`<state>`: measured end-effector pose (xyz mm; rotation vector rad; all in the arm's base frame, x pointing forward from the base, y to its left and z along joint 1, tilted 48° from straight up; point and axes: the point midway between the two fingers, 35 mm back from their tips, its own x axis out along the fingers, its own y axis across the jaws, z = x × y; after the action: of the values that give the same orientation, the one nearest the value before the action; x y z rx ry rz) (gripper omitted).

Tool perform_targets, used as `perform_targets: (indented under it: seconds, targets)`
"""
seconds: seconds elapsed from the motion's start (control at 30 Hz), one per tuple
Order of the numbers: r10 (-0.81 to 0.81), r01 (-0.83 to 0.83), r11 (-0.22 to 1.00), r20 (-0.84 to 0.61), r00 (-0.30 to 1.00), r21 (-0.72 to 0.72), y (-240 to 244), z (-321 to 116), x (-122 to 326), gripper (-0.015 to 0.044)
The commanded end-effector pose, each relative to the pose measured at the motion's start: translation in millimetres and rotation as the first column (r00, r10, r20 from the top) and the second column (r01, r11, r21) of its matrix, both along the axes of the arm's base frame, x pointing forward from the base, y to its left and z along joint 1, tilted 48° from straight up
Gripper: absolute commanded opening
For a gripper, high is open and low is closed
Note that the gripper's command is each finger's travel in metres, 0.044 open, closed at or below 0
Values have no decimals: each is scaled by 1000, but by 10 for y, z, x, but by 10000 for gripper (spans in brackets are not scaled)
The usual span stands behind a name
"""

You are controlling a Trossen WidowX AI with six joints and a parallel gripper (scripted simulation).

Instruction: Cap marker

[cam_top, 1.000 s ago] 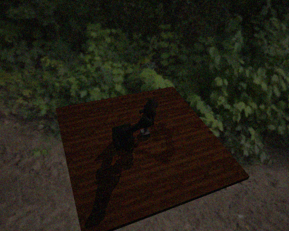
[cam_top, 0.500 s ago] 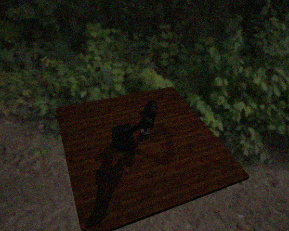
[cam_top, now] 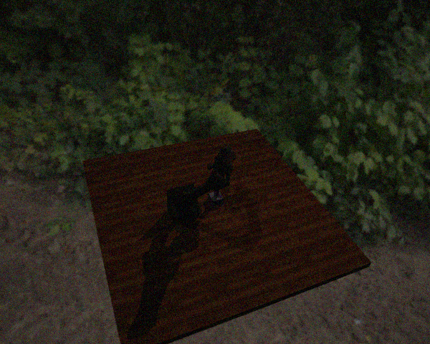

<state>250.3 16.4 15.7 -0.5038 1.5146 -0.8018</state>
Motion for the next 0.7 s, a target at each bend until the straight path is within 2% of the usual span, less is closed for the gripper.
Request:
perform_targets:
  seconds: [0.0,0.27,0.67]
  targets:
    - [6,-7,1000,18,1000,10,438,377,75,0]
    - [6,-6,1000,18,1000,8,509,451,70,0]
    - [6,-6,1000,18,1000,8,509,451,70,315]
